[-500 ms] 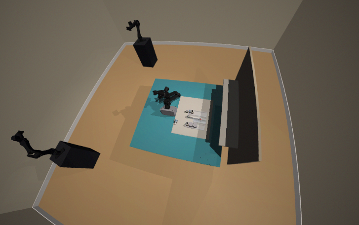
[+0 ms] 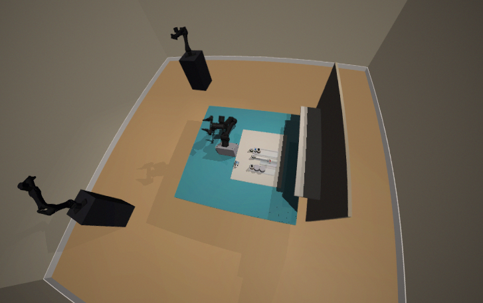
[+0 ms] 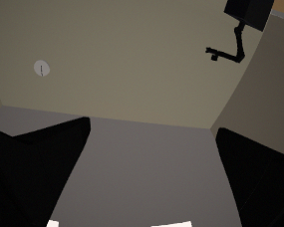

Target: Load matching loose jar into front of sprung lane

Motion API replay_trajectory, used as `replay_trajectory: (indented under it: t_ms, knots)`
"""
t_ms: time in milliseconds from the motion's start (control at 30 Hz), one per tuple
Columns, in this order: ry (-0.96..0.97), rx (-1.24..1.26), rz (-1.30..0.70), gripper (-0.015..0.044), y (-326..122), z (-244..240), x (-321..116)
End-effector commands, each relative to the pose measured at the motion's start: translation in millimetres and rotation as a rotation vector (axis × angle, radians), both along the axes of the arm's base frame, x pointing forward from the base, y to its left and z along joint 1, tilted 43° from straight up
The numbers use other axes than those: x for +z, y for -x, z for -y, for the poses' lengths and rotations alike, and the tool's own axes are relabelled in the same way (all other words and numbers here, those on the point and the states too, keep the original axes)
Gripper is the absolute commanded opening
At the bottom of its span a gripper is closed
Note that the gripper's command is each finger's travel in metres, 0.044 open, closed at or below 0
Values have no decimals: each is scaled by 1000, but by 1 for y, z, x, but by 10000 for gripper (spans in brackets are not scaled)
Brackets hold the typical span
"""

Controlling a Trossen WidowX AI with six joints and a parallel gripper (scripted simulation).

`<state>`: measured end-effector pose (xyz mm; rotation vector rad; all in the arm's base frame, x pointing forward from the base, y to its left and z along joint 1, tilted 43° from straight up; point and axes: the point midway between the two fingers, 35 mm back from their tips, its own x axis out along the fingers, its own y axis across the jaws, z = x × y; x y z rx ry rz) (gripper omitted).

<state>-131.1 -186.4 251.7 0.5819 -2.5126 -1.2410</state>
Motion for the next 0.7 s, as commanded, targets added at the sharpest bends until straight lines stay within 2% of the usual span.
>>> replay_trajectory:
  t_ms: [0, 167, 333, 500, 667]
  knots:
    - [-324, 262, -143, 440, -40, 50, -8]
    - [-692, 613, -388, 440, -107, 95, -30]
    - [-990, 979, -695, 440, -184, 113, -62]
    - [-1198, 1352, -1052, 440, -262, 102, -98]
    - [-1293, 1723, -1442, 440, -329, 65, -133]
